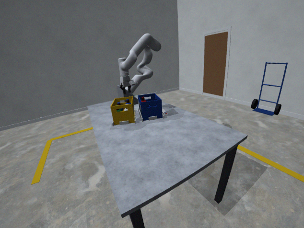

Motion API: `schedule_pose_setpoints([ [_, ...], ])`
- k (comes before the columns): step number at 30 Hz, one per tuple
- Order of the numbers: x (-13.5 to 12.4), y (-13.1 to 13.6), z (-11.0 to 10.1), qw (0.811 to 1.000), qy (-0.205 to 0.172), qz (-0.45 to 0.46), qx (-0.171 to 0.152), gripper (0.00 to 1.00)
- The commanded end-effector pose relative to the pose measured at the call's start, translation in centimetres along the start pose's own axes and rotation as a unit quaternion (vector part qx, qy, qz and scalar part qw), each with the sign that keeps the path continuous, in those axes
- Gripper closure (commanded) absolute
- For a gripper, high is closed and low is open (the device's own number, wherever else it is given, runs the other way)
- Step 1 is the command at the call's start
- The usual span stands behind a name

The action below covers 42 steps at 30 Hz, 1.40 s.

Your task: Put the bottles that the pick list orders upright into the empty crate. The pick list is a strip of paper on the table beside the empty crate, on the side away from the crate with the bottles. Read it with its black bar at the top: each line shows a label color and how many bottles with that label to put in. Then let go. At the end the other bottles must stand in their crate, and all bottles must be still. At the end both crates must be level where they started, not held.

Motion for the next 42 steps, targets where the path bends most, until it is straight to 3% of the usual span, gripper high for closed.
schedule_pose_setpoints([
  [1,0.0,0.1,-0.1,1.000,0.001,0.000,-0.001,0.35],
  [42,0.0,0.1,4.2,1.000,0.001,0.000,-0.001,0.35],
])
Point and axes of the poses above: the point where the finger pads meet when closed, its own z axis out along the fingers, its own y axis across the jaws, x = y × z, the point moved 9 cm from there along -z, back along the fingers, and after that the axes turned 13 degrees about z, right-handed, at the moved point
